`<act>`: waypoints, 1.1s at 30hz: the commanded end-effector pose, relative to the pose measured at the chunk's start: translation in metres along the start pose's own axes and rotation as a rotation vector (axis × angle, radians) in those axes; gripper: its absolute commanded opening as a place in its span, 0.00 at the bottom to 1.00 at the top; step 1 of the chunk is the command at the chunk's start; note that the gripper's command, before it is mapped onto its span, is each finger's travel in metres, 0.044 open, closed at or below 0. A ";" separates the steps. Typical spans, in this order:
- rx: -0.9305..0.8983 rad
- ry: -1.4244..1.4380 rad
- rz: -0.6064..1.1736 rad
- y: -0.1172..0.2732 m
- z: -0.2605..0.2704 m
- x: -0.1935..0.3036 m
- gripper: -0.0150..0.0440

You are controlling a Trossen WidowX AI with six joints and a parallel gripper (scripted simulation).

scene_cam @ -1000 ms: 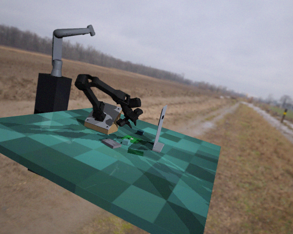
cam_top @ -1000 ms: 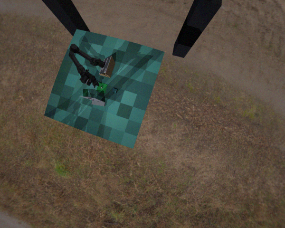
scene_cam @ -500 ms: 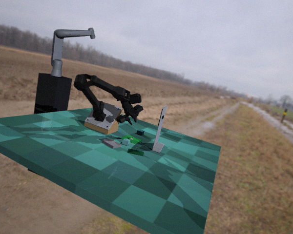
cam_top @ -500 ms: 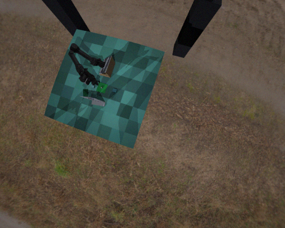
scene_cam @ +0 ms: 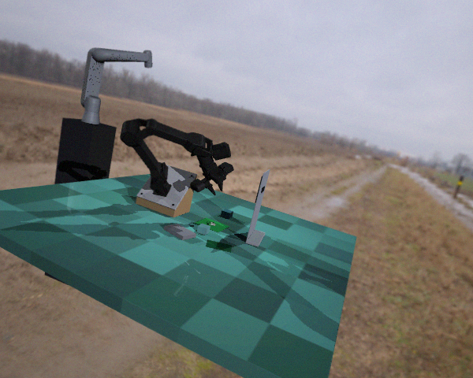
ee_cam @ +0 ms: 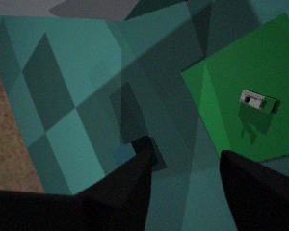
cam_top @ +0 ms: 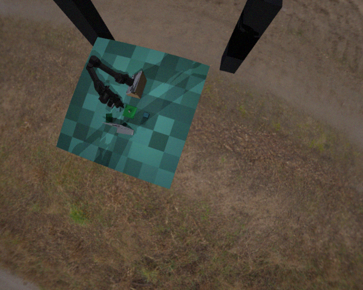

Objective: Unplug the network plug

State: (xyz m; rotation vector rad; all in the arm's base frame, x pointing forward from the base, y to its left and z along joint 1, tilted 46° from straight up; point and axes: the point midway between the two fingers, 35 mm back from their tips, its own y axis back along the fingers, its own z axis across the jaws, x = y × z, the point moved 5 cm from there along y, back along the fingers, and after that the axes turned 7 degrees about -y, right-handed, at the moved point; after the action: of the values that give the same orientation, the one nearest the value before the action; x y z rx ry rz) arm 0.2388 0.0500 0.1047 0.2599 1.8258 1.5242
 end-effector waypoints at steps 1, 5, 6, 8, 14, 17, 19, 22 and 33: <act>0.007 -0.005 -0.002 0.011 0.009 0.000 0.52; 0.007 -0.006 -0.002 0.023 0.017 0.001 0.52; 0.008 -0.006 -0.002 0.026 0.018 0.002 0.52; 0.008 -0.007 -0.002 0.031 0.022 0.002 0.52; 0.009 -0.007 -0.004 0.049 0.033 0.005 0.52; 0.009 -0.008 -0.005 0.058 0.037 0.007 0.52; 0.010 -0.008 -0.006 0.064 0.040 0.008 0.52; 0.010 -0.008 -0.007 0.069 0.042 0.009 0.52; 0.010 -0.008 -0.007 0.069 0.042 0.009 1.00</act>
State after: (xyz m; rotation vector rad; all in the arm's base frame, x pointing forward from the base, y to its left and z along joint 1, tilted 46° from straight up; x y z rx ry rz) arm 0.2394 0.1075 0.1624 0.2614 1.8269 1.5170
